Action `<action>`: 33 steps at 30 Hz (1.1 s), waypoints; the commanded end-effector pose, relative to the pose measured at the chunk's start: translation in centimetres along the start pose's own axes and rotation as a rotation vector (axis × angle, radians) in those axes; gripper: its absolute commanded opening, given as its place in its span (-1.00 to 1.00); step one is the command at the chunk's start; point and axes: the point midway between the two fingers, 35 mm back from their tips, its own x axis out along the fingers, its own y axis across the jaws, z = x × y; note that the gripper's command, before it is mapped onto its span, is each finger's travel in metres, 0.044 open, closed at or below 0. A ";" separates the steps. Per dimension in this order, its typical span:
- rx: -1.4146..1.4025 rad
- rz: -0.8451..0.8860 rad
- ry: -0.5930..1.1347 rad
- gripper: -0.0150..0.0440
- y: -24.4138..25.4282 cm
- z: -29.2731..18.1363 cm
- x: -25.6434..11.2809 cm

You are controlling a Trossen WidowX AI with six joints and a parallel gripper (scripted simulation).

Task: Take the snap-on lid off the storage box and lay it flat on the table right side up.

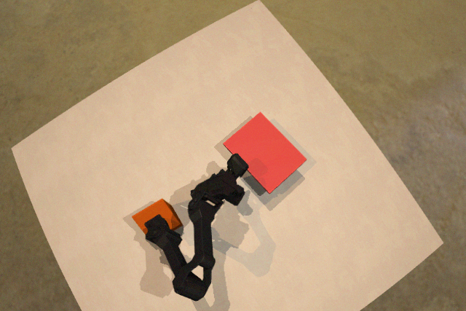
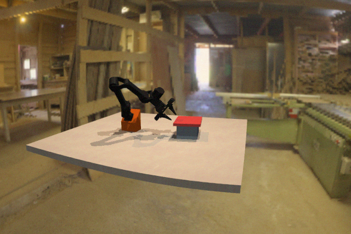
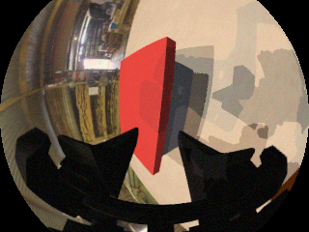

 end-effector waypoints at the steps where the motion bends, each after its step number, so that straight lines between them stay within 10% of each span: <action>1: -0.004 0.004 0.002 0.31 0.2 0.0 0.6; 20: -0.005 0.007 -0.003 0.31 -0.1 0.1 3.4; 33: -0.005 0.007 -0.003 -0.06 -0.1 0.1 3.4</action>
